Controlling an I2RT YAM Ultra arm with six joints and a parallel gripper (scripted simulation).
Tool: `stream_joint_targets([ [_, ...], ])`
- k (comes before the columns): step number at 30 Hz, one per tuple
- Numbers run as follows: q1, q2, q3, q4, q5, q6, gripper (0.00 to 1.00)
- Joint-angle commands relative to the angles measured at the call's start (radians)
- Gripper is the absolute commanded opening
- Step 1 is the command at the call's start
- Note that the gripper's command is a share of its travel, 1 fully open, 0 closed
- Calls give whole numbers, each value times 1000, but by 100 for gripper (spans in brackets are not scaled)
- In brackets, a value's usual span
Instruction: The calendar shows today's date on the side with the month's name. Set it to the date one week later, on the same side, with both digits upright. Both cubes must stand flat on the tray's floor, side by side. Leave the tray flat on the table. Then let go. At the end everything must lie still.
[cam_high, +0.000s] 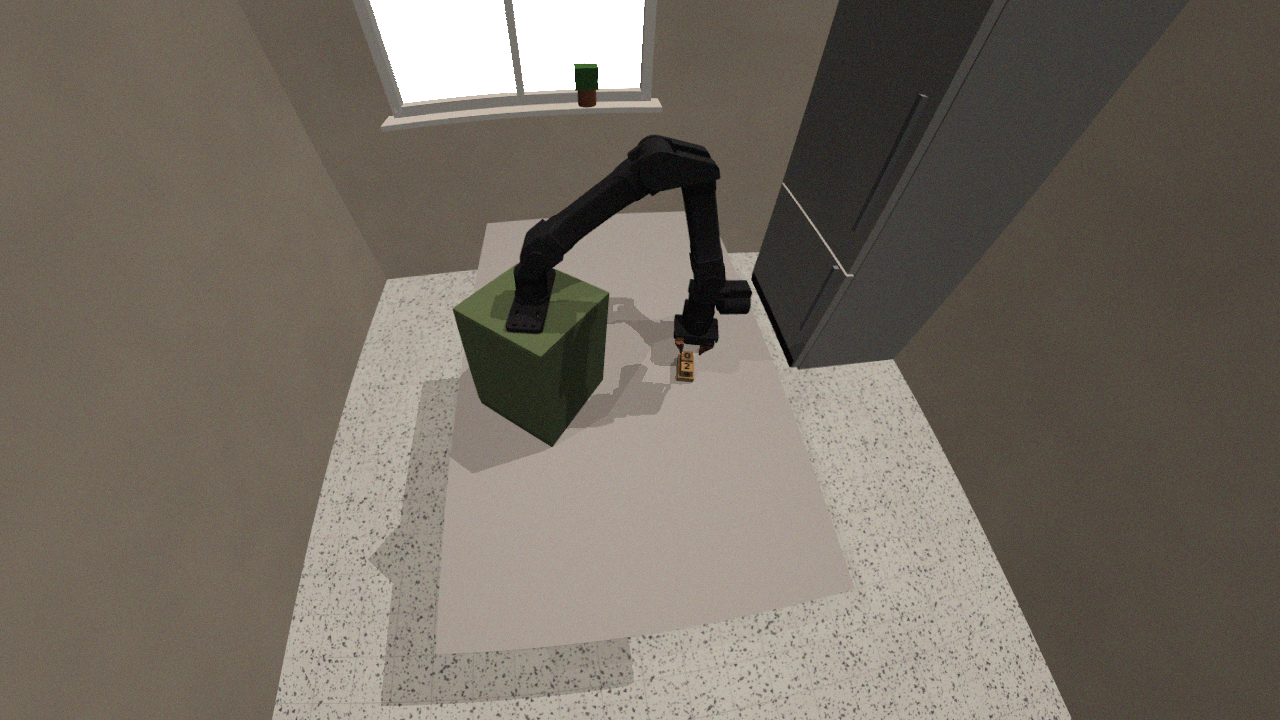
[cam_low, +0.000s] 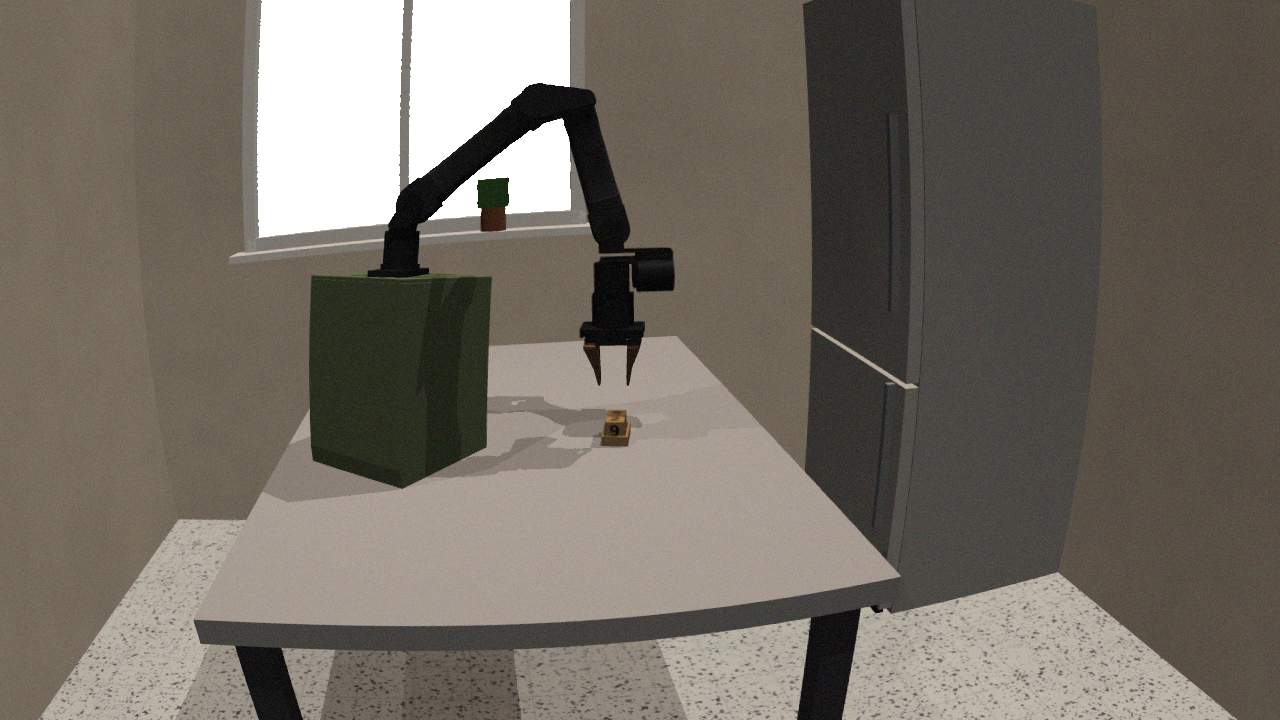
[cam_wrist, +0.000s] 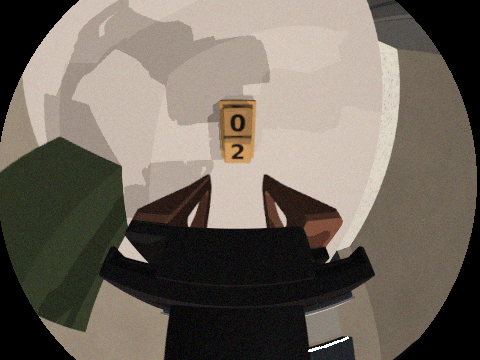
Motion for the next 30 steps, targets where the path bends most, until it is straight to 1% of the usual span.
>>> stream_joint_targets([
  [1, 0, -5, 4, 3, 0, 0, 47],
  [11, 2, 18, 11, 19, 0, 1, 47],
  [30, 9, 107, 43, 77, 1, 9, 47],
])
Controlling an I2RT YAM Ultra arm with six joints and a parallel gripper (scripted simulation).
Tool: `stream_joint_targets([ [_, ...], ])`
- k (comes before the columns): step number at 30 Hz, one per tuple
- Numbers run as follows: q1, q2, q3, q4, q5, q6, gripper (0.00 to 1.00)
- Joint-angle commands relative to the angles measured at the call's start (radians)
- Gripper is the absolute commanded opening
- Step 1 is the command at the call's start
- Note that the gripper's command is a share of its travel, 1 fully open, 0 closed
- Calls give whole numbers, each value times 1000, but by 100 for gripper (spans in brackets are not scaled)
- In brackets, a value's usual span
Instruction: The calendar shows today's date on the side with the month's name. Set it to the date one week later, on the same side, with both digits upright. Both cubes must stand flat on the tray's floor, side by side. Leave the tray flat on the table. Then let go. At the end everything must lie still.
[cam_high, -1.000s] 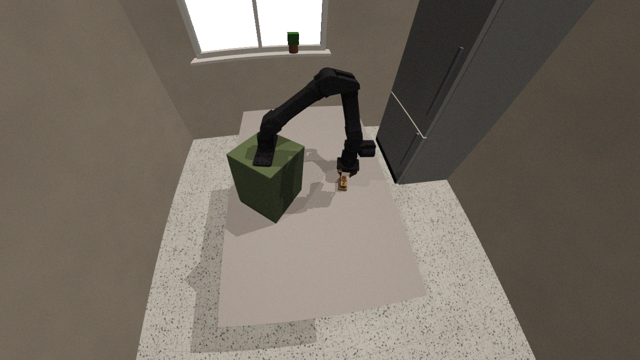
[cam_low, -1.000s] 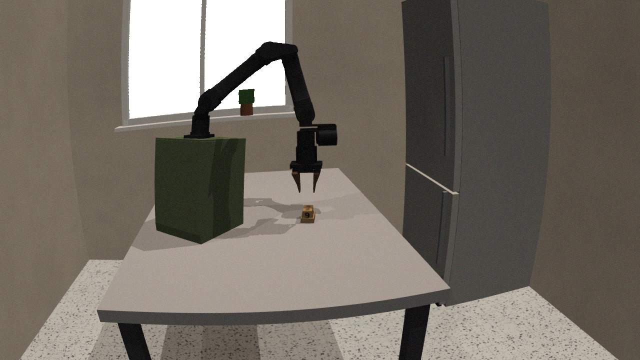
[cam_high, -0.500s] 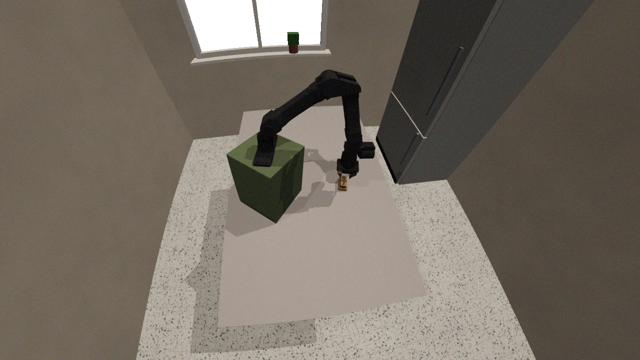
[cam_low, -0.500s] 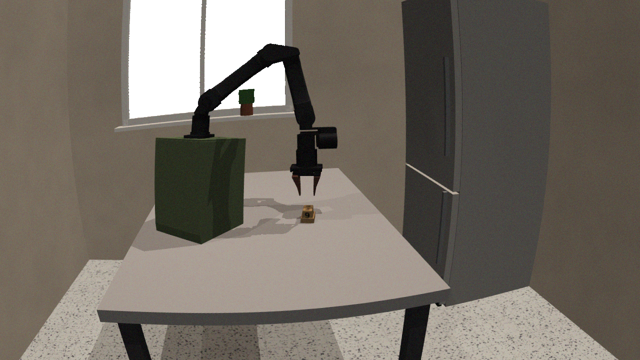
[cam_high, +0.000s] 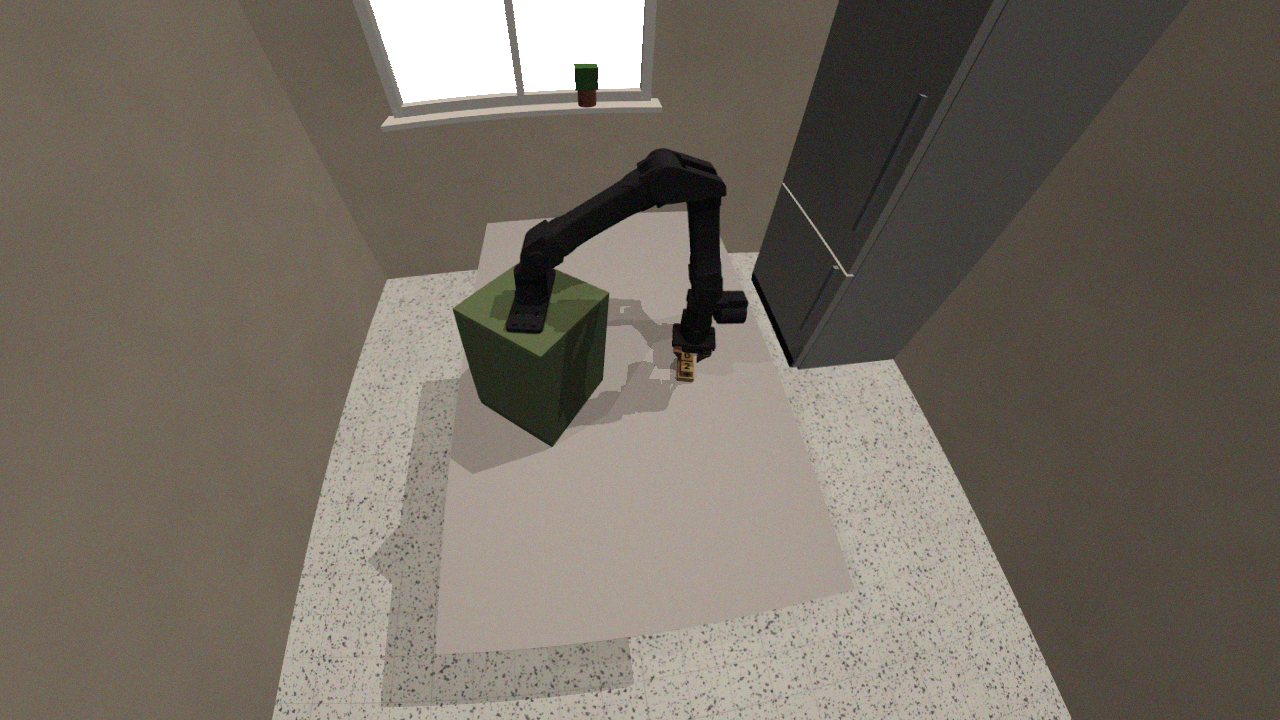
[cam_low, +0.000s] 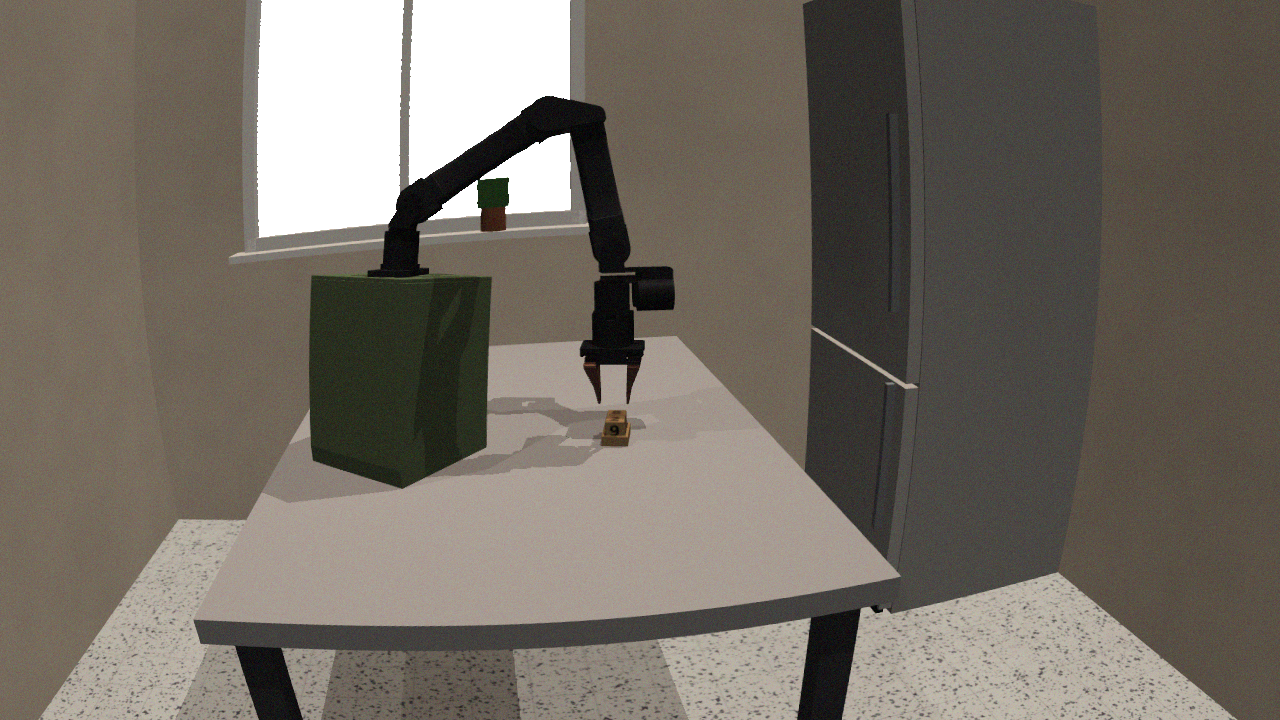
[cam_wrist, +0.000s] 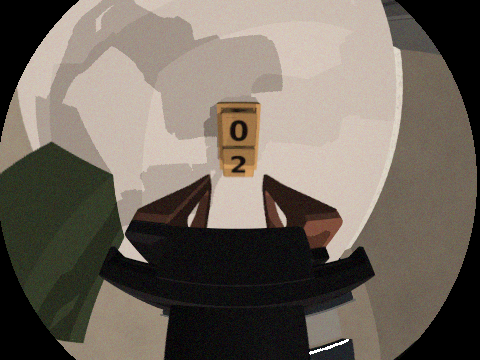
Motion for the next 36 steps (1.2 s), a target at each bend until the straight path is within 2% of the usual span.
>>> stream_joint_targets([
  [1, 0, 5, 9, 11, 0, 1, 47],
  [13, 4, 51, 29, 37, 0, 5, 47],
  [36, 5, 62, 34, 43, 0, 6, 47],
])
